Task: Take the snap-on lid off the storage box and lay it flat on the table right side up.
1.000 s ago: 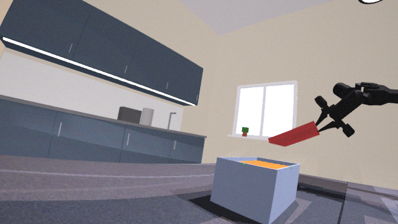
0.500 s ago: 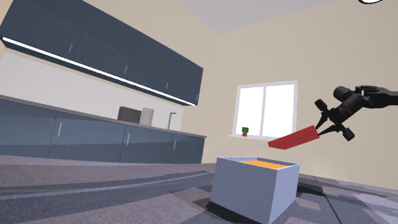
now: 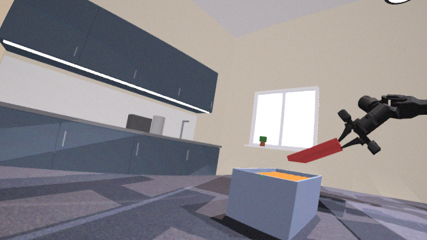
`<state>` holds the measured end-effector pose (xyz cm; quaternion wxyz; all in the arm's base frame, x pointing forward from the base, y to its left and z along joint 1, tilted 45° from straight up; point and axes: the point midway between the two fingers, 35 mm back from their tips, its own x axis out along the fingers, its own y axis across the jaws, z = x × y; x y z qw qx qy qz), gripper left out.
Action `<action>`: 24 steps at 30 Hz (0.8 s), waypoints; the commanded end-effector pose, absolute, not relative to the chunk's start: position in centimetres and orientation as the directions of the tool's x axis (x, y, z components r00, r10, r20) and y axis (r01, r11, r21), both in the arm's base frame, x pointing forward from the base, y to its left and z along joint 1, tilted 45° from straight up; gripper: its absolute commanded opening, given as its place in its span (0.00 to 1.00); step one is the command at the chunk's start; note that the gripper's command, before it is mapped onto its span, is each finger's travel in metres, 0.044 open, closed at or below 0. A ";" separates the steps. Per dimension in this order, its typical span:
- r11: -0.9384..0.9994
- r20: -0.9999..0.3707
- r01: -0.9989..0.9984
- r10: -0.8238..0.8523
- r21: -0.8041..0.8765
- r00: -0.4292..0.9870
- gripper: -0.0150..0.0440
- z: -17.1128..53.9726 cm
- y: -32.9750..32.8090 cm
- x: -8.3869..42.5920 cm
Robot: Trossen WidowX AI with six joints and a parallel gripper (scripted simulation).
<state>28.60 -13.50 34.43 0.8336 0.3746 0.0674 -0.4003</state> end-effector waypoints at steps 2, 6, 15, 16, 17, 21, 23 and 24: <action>0.410 -0.405 0.707 -0.608 0.577 0.683 0.25 34.4 -13.6 28.6; 0.410 -0.405 0.707 -0.608 0.577 0.683 0.25 34.2 -13.8 28.5; 0.410 -0.404 0.706 -0.608 0.577 0.683 0.25 33.7 -14.3 28.4; 0.410 -0.404 0.706 -0.608 0.577 0.683 0.25 33.6 -14.3 28.4; 0.410 -0.404 0.706 -0.608 0.577 0.683 0.25 33.6 -14.4 28.4; 0.410 -0.404 0.706 -0.609 0.577 0.683 0.25 33.4 -14.6 28.4; 0.410 -0.404 0.706 -0.609 0.577 0.683 0.25 33.3 -14.7 28.4; 0.410 -0.404 0.706 -0.609 0.577 0.683 0.25 33.2 -14.8 28.4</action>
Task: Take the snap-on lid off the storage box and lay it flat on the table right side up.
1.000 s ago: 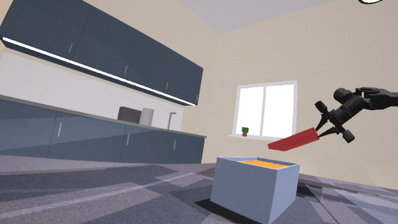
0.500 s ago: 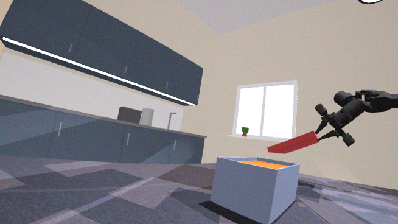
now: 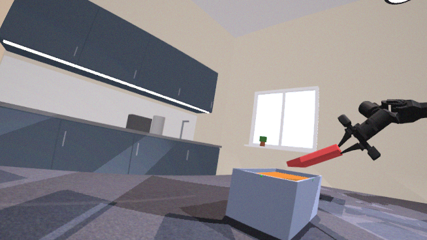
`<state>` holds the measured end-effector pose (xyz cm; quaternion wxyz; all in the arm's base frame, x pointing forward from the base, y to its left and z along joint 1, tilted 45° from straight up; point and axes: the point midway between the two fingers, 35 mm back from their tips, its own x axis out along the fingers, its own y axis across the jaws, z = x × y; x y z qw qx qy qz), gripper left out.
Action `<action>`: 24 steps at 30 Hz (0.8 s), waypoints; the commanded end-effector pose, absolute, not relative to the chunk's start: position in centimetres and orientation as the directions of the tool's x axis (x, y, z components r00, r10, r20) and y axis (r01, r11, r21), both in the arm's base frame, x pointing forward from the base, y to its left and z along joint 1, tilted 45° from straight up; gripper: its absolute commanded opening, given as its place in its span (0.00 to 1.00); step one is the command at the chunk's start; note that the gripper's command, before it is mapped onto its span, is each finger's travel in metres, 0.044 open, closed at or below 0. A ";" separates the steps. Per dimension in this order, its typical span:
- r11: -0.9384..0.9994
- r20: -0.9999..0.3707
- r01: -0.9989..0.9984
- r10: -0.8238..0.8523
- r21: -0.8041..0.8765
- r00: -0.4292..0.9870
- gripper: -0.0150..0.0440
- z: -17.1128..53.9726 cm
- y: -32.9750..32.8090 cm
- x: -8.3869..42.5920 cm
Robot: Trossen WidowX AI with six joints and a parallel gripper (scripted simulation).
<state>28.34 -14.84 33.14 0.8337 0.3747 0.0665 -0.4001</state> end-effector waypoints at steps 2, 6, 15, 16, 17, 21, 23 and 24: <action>0.410 -0.403 0.706 -0.609 0.577 0.683 0.25 33.1 -14.9 28.3; 0.410 -0.403 0.706 -0.609 0.577 0.683 0.25 32.9 -15.1 28.3; 0.411 -0.403 0.706 -0.609 0.577 0.683 0.25 32.4 -15.6 28.2; 0.411 -0.403 0.706 -0.609 0.577 0.683 0.25 32.3 -15.7 28.2; 0.411 -0.403 0.706 -0.609 0.577 0.683 0.25 32.3 -15.7 28.2; 0.411 -0.402 0.706 -0.609 0.577 0.683 0.25 32.1 -16.0 28.2; 0.411 -0.402 0.706 -0.609 0.577 0.683 0.25 32.0 -16.1 28.2; 0.411 -0.402 0.706 -0.609 0.577 0.683 0.25 31.9 -16.1 28.2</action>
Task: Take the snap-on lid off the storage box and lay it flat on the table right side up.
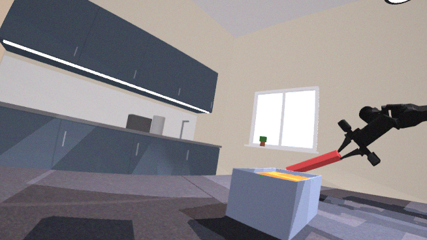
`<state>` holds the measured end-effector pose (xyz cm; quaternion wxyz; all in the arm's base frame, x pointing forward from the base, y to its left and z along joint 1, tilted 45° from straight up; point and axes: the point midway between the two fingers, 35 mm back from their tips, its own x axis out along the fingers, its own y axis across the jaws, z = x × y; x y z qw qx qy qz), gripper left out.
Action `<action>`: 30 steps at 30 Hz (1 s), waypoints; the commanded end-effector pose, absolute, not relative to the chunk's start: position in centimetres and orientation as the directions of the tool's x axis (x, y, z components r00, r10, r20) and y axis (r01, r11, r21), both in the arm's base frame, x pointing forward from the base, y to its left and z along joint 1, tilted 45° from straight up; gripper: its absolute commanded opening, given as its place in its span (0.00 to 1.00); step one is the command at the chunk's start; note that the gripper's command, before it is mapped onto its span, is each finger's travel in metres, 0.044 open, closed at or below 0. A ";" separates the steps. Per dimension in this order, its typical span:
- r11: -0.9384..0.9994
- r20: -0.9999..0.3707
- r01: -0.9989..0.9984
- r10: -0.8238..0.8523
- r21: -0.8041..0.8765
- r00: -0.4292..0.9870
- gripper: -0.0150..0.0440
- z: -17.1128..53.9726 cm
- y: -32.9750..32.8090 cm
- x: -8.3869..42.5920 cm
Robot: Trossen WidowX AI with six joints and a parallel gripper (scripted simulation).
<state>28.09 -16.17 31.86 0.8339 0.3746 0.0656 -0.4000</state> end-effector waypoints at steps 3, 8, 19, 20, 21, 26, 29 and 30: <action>0.411 -0.402 0.706 -0.609 0.577 0.684 0.25 31.7 -16.3 28.1; 0.411 -0.402 0.706 -0.609 0.577 0.684 0.25 31.5 -16.6 28.1; 0.412 -0.401 0.706 -0.610 0.577 0.684 0.25 30.9 -17.2 28.0; 0.412 -0.401 0.706 -0.610 0.577 0.684 0.25 30.8 -17.2 28.0; 0.412 -0.401 0.706 -0.610 0.577 0.684 0.25 30.8 -17.3 28.0; 0.412 -0.401 0.706 -0.610 0.577 0.684 0.25 30.5 -17.6 27.9; 0.412 -0.401 0.706 -0.610 0.577 0.684 0.25 30.3 -17.7 27.9; 0.412 -0.401 0.705 -0.610 0.577 0.684 0.25 30.3 -17.8 27.9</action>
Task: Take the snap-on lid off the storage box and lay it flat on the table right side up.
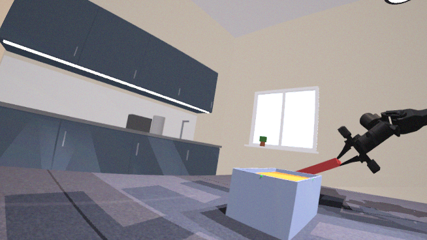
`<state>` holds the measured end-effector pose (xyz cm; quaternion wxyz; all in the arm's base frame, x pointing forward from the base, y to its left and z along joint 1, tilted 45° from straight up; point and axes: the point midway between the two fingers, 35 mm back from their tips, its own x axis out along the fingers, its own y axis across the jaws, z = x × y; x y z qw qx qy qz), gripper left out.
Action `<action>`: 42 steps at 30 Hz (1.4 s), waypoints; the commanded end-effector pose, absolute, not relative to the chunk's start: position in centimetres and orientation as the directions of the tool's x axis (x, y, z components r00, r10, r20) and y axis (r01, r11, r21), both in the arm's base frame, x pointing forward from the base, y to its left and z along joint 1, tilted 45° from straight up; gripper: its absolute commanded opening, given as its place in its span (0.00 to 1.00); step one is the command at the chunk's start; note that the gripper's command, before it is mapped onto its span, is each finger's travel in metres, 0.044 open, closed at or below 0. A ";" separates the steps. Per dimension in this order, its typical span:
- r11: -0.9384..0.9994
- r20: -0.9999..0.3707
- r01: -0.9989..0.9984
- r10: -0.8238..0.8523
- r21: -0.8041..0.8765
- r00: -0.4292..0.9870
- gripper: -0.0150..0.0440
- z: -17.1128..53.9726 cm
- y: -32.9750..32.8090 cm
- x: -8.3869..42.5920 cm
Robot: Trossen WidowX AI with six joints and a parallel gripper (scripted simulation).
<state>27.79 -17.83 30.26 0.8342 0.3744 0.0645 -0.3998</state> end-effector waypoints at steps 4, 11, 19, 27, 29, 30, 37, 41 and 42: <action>0.412 -0.401 0.705 -0.610 0.577 0.684 0.25 30.1 -18.0 27.9; 0.412 -0.400 0.705 -0.610 0.576 0.684 0.25 29.7 -18.4 27.8; 0.413 -0.400 0.705 -0.610 0.576 0.684 0.25 29.2 -18.9 27.7; 0.413 -0.400 0.705 -0.611 0.576 0.684 0.25 28.8 -19.3 27.7; 0.413 -0.399 0.705 -0.611 0.576 0.684 0.25 28.7 -19.4 27.6; 0.413 -0.399 0.705 -0.611 0.576 0.684 0.25 28.6 -19.5 27.6; 0.413 -0.399 0.705 -0.611 0.576 0.684 0.25 28.2 -19.9 27.6; 0.413 -0.399 0.705 -0.611 0.576 0.684 0.25 28.0 -20.1 27.5; 0.414 -0.399 0.705 -0.611 0.576 0.684 0.25 28.0 -20.2 27.5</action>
